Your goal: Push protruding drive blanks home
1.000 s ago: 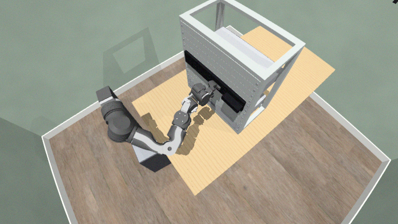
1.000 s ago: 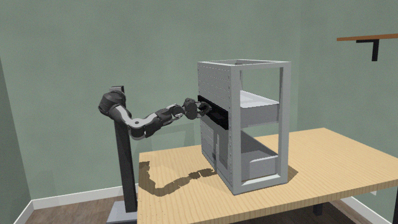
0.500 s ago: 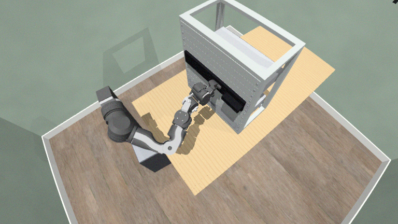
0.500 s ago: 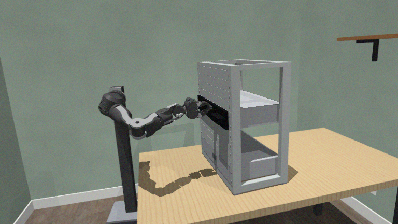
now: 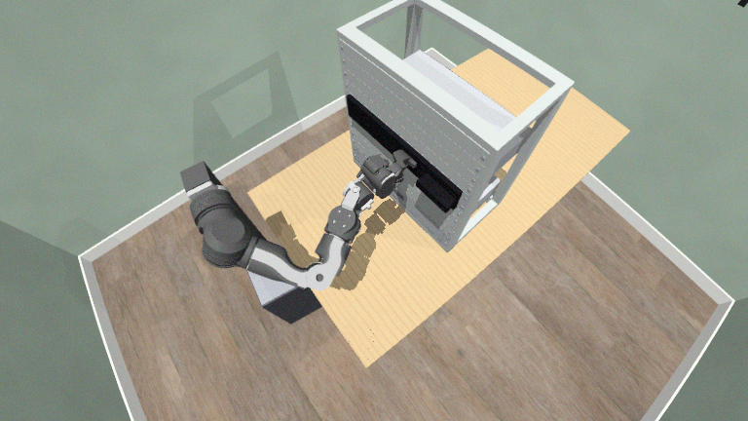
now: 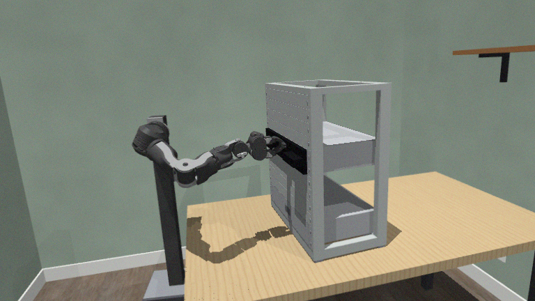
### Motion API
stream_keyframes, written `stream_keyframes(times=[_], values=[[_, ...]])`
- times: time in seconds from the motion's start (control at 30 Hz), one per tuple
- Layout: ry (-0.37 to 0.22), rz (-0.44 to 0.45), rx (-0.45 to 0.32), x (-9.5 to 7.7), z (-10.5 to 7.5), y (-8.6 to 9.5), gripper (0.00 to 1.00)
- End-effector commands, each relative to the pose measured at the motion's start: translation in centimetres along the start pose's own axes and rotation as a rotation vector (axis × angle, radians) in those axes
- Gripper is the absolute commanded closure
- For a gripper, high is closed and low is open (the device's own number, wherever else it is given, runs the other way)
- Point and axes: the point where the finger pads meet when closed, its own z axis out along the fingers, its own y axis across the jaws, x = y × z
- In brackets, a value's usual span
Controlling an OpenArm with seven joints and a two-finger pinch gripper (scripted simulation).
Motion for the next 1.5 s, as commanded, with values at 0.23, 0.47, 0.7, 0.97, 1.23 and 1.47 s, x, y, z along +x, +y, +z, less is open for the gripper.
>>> stream_keyframes(times=[0.23,0.47,0.7,0.97,1.23,1.47], values=[[0.007,-0.005,-0.002,0.18,0.08,0.09,1.0],[0.006,-0.004,0.0,0.13,0.22,0.08,1.0],[0.007,-0.005,-0.002,0.16,0.38,0.2,1.0],[0.006,-0.004,-0.001,0.13,0.42,0.15,1.0],[0.007,-0.005,-0.002,0.17,0.68,0.14,1.0],[0.007,-0.005,-0.002,0.17,0.68,0.15,1.0]])
